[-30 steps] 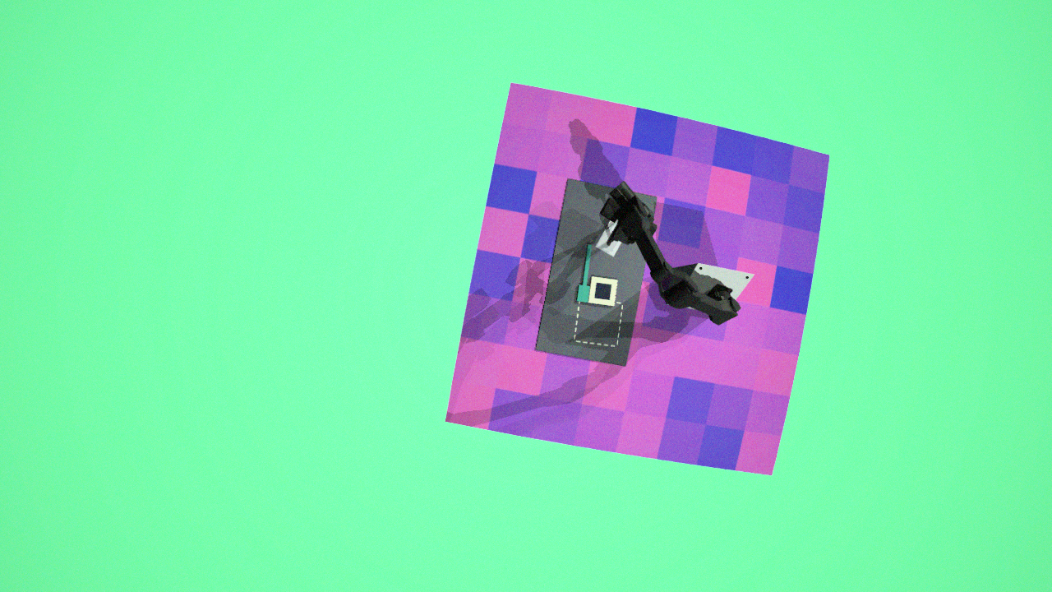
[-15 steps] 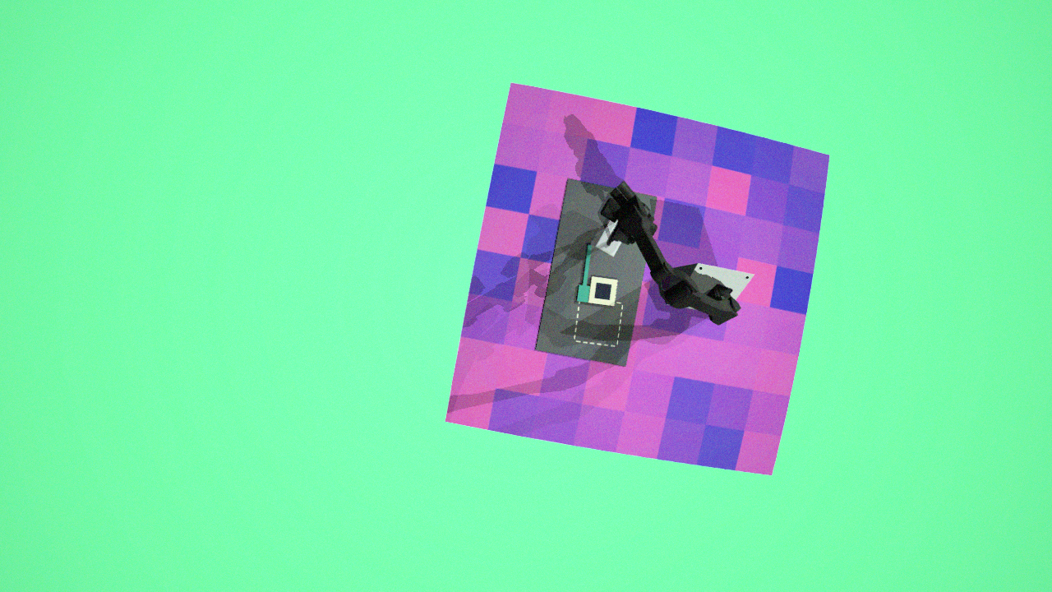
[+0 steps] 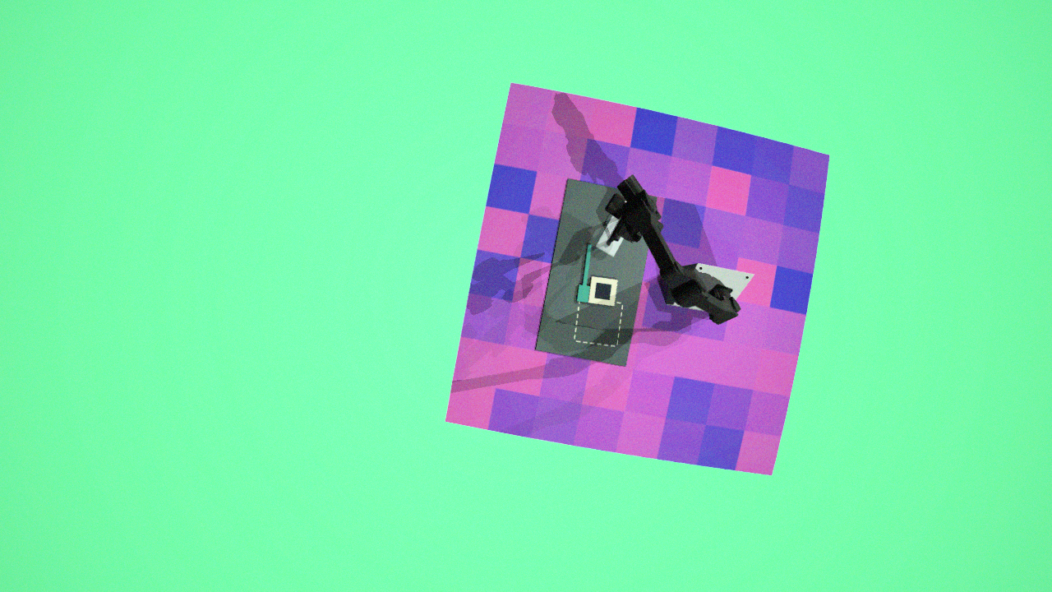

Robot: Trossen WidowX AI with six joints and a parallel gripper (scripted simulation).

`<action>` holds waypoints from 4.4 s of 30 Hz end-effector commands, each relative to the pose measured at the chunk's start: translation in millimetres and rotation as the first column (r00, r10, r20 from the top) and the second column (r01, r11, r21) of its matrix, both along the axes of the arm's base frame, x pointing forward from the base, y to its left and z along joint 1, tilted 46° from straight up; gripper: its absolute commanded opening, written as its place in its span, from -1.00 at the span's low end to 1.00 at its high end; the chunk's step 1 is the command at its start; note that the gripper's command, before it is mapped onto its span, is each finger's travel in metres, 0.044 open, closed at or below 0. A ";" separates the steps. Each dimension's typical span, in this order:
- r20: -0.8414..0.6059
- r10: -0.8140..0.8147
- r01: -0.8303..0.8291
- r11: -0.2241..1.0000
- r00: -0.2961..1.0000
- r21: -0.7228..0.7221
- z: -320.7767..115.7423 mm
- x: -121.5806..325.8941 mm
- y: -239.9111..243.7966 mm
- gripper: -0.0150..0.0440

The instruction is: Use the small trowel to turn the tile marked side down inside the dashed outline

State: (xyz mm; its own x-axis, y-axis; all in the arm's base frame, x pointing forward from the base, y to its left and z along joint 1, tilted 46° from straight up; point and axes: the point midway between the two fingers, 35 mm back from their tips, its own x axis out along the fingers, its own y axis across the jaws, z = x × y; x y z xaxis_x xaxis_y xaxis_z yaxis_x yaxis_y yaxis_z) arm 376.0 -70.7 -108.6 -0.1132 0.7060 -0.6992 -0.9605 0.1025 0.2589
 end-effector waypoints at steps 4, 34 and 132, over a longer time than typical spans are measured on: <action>-0.012 -0.034 0.034 0.999 0.999 -0.017 0.4 1.6 -5.9 0.53; -0.218 -0.527 0.497 0.849 0.822 -0.179 -24.4 9.5 -5.8 0.53; -0.488 0.316 0.416 -0.270 -0.814 -0.869 -14.3 -35.6 46.9 0.53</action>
